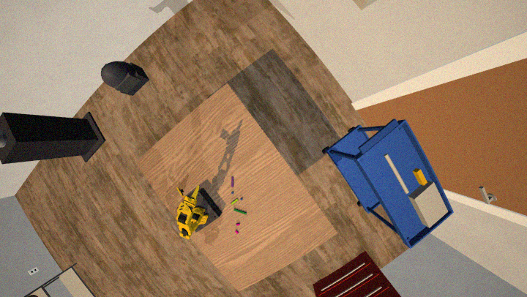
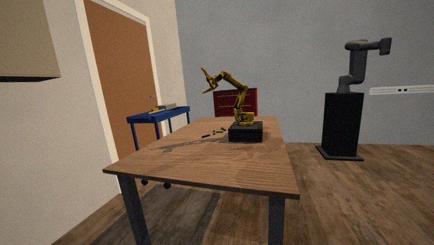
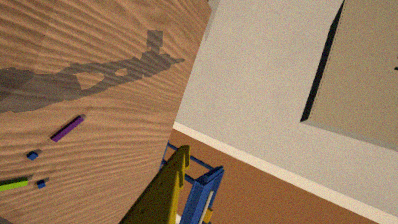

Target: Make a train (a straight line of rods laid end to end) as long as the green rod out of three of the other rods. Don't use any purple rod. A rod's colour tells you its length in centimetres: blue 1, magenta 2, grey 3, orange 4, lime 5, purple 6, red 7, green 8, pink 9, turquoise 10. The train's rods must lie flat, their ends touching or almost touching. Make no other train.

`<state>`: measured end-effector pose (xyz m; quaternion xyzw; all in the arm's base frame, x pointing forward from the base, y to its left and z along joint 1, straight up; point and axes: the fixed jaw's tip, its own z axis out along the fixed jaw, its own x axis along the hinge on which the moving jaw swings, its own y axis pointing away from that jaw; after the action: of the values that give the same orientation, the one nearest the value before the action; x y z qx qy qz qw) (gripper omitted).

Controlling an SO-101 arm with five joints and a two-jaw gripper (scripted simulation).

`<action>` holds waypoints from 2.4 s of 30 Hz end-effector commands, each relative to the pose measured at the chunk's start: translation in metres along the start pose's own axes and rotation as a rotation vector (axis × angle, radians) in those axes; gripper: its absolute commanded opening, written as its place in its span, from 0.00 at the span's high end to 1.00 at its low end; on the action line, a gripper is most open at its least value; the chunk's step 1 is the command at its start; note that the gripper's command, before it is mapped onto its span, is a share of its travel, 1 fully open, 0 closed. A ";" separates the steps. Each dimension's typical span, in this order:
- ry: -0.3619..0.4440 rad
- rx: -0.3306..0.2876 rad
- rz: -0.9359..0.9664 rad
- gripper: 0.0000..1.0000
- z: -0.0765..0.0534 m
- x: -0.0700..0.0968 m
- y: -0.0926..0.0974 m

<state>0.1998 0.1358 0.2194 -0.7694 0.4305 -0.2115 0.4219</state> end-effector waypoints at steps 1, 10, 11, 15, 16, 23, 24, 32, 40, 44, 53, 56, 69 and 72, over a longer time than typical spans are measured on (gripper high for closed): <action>-0.001 -0.006 -0.013 0.00 0.001 0.000 0.004; 0.001 -0.043 0.008 0.00 0.004 0.001 0.012; 0.002 -0.047 0.009 0.00 0.005 0.001 0.013; 0.003 -0.066 0.014 0.00 0.007 0.001 0.018; 0.003 -0.071 0.016 0.00 0.007 0.001 0.020; 0.004 -0.103 0.003 0.00 0.009 0.001 0.025; 0.004 -0.110 0.002 0.00 0.009 0.001 0.027; 0.006 -0.163 -0.009 0.00 0.011 0.002 0.040; 0.007 -0.170 0.002 0.00 0.013 0.002 0.042; 0.008 -0.183 0.007 0.00 0.014 0.002 0.046; 0.011 -0.208 0.018 0.00 0.016 0.002 0.054; 0.010 -0.217 0.005 0.00 0.016 0.002 0.054; 0.009 -0.251 -0.013 0.00 0.019 0.003 0.066; 0.011 -0.259 -0.001 0.00 0.018 0.003 0.065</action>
<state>0.1833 0.1244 0.1552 -0.8165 0.4551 -0.1598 0.3172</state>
